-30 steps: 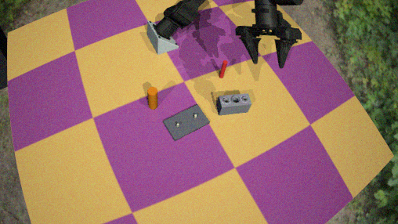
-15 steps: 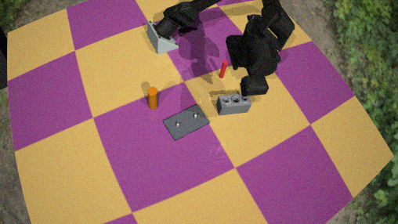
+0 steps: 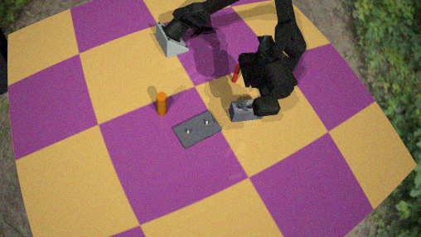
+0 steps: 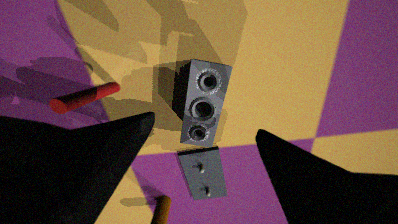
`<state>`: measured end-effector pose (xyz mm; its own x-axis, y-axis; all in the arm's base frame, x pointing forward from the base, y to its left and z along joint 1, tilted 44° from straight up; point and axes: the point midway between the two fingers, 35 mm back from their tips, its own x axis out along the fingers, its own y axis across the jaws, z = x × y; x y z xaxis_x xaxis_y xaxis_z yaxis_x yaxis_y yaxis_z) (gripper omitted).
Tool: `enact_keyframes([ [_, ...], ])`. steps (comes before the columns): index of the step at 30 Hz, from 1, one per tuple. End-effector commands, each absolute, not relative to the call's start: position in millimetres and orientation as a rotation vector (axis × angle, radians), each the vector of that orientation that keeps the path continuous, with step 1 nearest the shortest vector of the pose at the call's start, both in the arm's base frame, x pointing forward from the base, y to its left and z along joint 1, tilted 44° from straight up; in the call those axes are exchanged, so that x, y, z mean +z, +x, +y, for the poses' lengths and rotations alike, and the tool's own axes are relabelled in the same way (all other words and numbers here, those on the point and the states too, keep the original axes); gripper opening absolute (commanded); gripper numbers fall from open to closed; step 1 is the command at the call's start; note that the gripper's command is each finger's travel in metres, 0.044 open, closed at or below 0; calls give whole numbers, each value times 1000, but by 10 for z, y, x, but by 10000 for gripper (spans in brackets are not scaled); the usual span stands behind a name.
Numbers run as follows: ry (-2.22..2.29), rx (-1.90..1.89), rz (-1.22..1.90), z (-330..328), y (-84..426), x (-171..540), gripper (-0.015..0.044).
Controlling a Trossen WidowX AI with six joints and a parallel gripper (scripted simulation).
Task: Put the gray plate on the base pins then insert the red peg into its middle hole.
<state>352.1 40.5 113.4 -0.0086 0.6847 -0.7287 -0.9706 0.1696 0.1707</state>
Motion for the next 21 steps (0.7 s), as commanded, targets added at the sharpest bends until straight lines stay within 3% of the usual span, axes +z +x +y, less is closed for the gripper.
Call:
enact_keyframes([
  [1,-436,1385,813,517,3495,1034,440],
  [21,-437,1384,813,698,3504,844,440],
])
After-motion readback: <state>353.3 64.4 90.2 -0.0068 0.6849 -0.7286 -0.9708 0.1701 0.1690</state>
